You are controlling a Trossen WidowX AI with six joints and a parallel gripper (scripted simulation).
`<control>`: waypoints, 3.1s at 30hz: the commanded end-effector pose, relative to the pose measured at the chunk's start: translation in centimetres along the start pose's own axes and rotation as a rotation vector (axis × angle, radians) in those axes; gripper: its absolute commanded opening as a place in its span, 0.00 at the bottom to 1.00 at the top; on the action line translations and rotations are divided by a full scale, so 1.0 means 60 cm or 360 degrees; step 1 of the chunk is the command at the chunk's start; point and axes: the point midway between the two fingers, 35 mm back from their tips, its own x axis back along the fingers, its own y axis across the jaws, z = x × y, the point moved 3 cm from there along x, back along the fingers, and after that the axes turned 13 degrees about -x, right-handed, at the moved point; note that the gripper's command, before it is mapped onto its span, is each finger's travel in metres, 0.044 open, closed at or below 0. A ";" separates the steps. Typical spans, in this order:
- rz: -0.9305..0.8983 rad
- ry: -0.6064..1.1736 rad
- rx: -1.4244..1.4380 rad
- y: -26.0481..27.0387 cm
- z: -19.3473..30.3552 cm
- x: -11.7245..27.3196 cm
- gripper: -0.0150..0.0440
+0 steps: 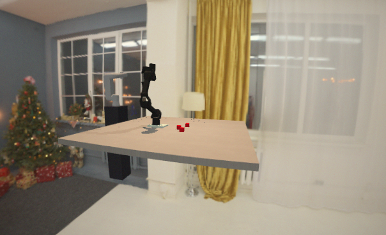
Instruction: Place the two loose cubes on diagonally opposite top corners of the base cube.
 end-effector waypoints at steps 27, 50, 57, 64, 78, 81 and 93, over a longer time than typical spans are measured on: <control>0.0203 -0.1325 -0.0360 0.011 -0.334 -0.053 0.70; 0.0519 -0.2278 -0.0880 -0.076 -0.529 0.151 0.70; 0.0620 -0.2486 -0.1108 -0.120 -0.544 0.232 0.70; 0.0713 -0.2643 -0.1369 -0.172 -0.536 0.312 0.70; 0.0838 -0.2780 -0.1964 -0.288 -0.461 0.441 0.70; 0.0850 -0.2776 -0.2099 -0.315 -0.437 0.461 0.70; 0.0851 -0.2727 -0.2389 -0.373 -0.379 0.492 0.70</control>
